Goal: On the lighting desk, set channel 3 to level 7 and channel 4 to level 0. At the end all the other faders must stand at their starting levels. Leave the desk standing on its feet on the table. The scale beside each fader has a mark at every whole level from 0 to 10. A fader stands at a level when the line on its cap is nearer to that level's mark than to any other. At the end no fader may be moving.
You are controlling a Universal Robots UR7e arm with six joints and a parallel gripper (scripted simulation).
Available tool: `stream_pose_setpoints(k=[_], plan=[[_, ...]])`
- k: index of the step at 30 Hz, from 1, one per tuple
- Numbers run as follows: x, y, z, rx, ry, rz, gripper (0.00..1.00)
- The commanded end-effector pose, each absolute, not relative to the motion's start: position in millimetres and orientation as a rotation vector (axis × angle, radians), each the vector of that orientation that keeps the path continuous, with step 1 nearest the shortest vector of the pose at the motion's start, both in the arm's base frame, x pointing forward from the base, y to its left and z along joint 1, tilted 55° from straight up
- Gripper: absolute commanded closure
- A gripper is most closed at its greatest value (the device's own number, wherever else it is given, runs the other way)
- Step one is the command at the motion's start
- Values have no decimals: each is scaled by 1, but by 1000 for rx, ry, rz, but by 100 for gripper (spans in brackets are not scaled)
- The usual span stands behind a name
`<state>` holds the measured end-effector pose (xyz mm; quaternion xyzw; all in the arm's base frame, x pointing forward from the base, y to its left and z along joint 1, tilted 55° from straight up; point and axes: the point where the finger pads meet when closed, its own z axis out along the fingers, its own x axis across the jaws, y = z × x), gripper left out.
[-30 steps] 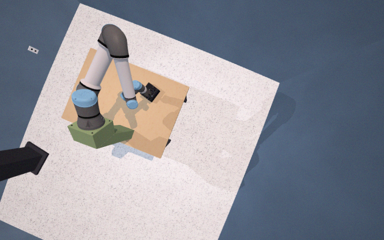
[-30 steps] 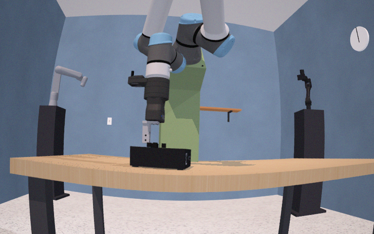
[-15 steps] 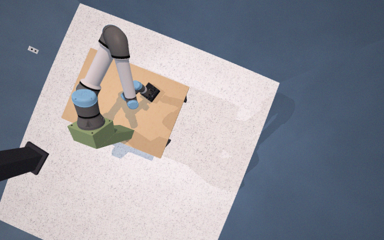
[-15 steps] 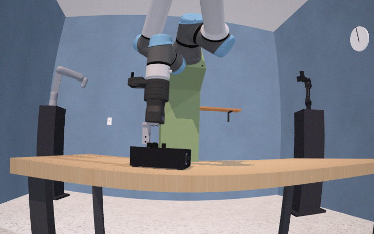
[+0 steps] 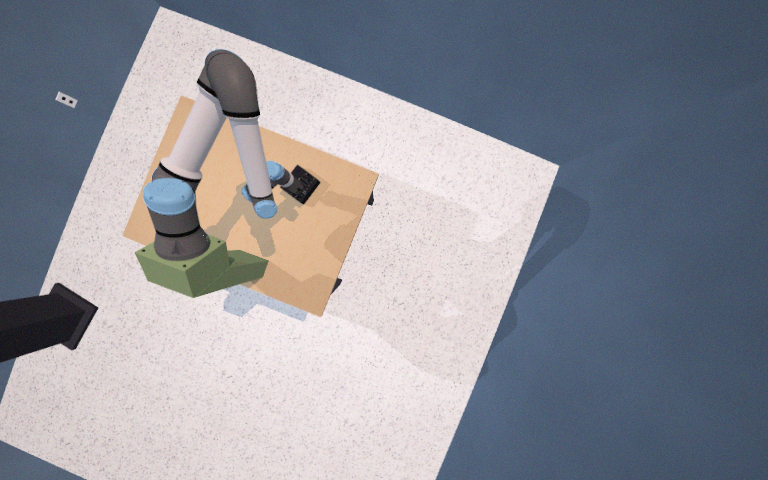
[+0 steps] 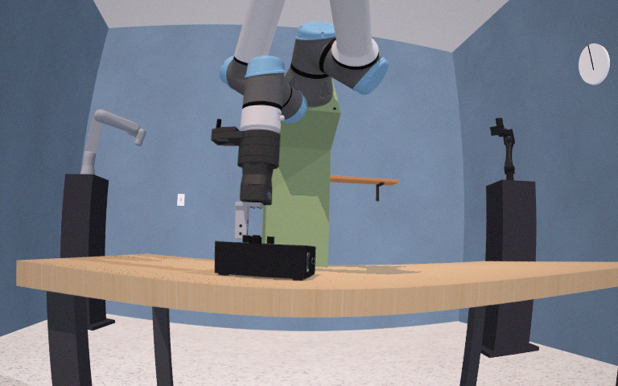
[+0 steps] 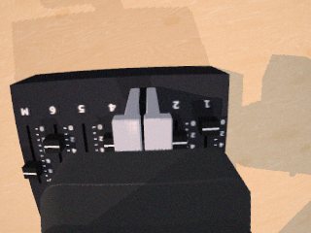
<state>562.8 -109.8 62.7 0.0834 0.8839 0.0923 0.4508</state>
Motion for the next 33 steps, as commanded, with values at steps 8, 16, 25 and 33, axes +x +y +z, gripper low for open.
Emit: stream_pose_setpoints(k=[8,16,25,33], plan=[[564,-108,63,204,2184,229,100],[564,-106,63,204,2184,229,100],[564,-102,64,204,2184,229,100],[564,-99,65,204,2184,229,100]])
